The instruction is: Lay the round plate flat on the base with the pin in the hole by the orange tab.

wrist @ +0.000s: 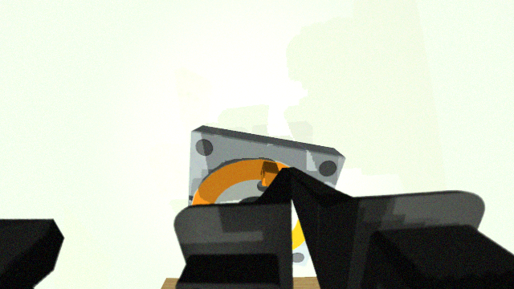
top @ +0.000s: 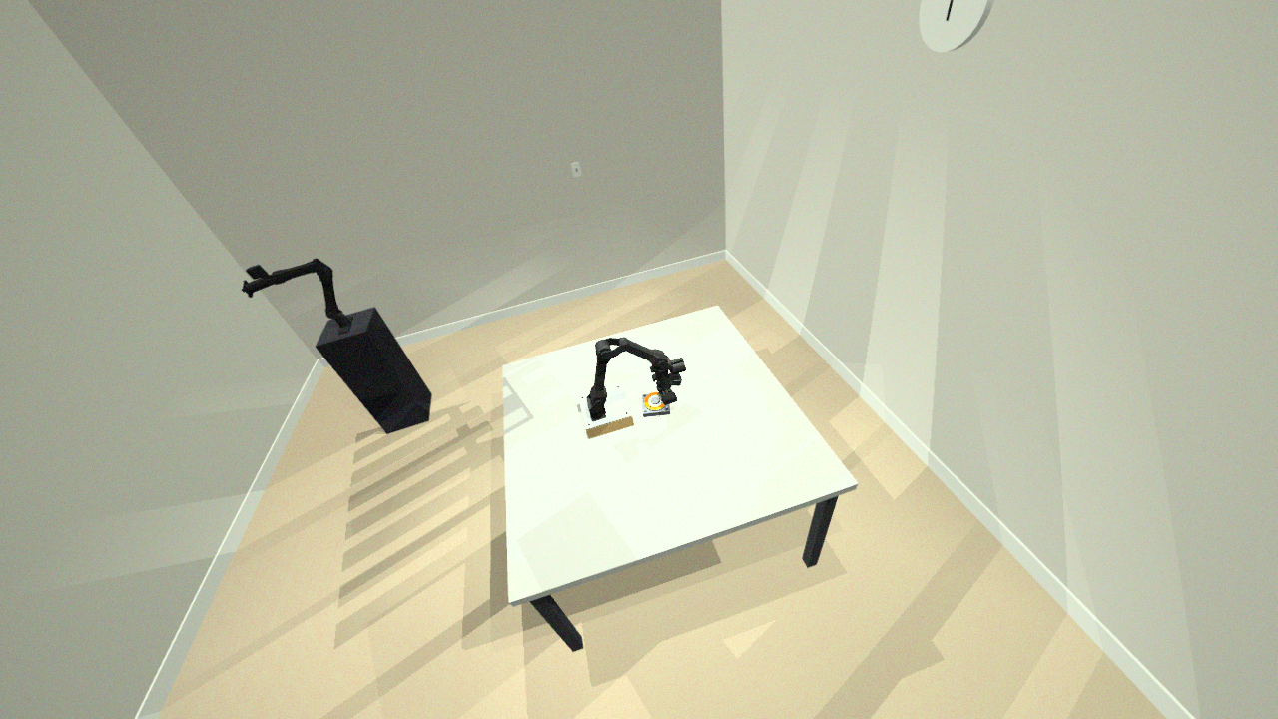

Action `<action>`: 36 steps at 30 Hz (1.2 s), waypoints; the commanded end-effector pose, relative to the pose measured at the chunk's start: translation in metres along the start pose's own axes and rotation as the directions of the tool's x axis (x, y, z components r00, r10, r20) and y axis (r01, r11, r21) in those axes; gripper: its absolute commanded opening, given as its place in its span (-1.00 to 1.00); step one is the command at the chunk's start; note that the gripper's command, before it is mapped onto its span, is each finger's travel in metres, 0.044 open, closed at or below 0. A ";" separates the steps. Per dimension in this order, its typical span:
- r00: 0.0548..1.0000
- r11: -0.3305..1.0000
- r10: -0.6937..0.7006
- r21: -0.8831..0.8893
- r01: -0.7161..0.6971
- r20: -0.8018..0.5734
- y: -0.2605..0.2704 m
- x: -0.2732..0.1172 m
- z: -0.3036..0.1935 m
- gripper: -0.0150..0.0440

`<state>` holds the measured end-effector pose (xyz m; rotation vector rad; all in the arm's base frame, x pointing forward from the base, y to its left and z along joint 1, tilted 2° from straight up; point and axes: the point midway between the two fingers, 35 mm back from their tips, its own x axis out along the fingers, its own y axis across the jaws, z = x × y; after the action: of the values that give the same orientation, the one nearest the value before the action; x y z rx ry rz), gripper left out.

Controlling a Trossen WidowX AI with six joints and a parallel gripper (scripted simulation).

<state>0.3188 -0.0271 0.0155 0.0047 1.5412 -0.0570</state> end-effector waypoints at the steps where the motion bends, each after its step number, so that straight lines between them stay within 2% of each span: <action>1: 1.000 1.000 0.007 0.002 -0.007 -0.003 0.005 0.002 0.003 -0.49; 36: 1.000 1.000 0.008 0.002 -0.008 -0.003 0.023 0.002 0.006 -0.49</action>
<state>0.3263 -0.0116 0.0138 0.0053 1.5404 -0.0718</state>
